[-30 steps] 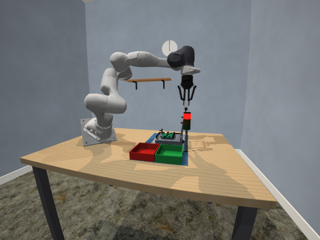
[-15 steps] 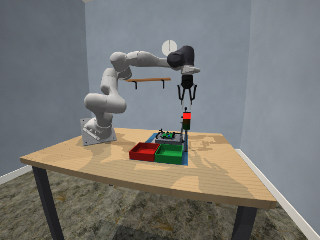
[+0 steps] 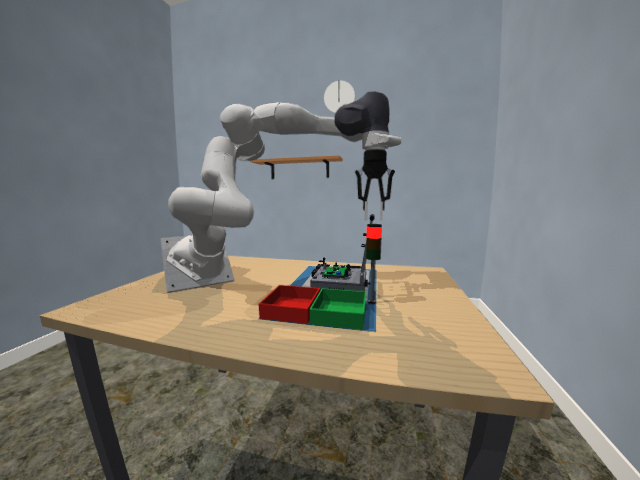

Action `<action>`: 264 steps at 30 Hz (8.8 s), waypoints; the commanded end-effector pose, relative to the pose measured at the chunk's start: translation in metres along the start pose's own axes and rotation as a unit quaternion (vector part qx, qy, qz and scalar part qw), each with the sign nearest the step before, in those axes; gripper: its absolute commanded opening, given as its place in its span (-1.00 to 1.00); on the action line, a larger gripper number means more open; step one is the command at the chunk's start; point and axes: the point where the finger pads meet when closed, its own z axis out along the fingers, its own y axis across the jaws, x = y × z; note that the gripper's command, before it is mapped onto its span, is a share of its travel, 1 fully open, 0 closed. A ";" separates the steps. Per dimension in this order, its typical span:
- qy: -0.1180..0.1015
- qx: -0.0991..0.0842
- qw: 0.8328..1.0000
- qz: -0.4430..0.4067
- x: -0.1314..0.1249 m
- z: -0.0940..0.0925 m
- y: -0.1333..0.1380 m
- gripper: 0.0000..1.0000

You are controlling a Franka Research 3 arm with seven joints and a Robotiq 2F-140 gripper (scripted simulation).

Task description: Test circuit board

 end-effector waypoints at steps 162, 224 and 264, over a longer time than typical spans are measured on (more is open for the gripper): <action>-0.001 0.001 1.000 0.000 0.001 0.121 0.131 0.16; -0.001 0.001 1.000 0.000 0.001 0.198 0.130 0.16; -0.001 0.001 1.000 0.000 0.001 0.198 0.130 0.02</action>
